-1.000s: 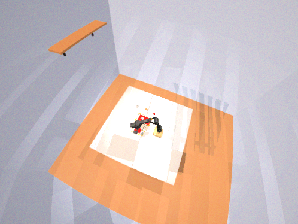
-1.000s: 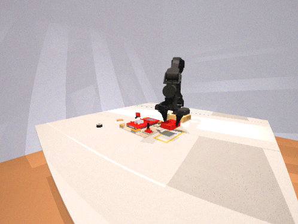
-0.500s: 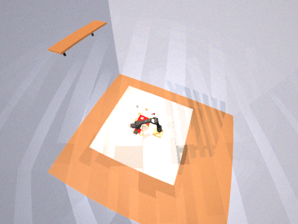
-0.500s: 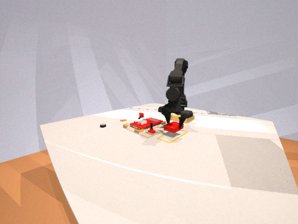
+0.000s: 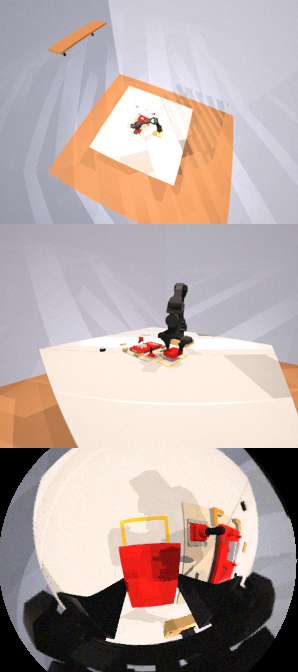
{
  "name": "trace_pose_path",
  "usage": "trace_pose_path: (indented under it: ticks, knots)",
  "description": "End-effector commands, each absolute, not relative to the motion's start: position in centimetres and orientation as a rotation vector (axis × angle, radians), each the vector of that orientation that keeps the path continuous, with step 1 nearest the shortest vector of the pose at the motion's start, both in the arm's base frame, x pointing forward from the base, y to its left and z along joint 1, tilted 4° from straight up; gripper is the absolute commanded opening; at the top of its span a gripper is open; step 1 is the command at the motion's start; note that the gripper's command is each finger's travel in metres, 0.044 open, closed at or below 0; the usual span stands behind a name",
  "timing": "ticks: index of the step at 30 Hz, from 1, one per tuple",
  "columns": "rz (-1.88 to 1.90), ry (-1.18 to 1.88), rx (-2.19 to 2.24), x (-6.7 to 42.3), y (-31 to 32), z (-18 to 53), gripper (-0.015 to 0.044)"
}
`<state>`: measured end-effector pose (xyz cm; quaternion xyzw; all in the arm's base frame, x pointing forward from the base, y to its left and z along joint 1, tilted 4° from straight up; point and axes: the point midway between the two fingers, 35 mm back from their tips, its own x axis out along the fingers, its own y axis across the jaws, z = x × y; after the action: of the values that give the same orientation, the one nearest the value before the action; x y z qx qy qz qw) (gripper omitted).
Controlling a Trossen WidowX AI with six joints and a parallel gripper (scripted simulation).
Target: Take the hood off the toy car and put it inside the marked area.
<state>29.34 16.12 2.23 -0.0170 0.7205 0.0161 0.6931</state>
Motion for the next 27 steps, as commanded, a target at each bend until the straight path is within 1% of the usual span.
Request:
trace_pose_path:
  ticks: [1,27]
  knots:
    - [0.036,1.608,-0.031,29.3,16.2,2.0,0.0]
    - [0.036,1.608,-0.031,29.3,16.2,0.8,0.0]
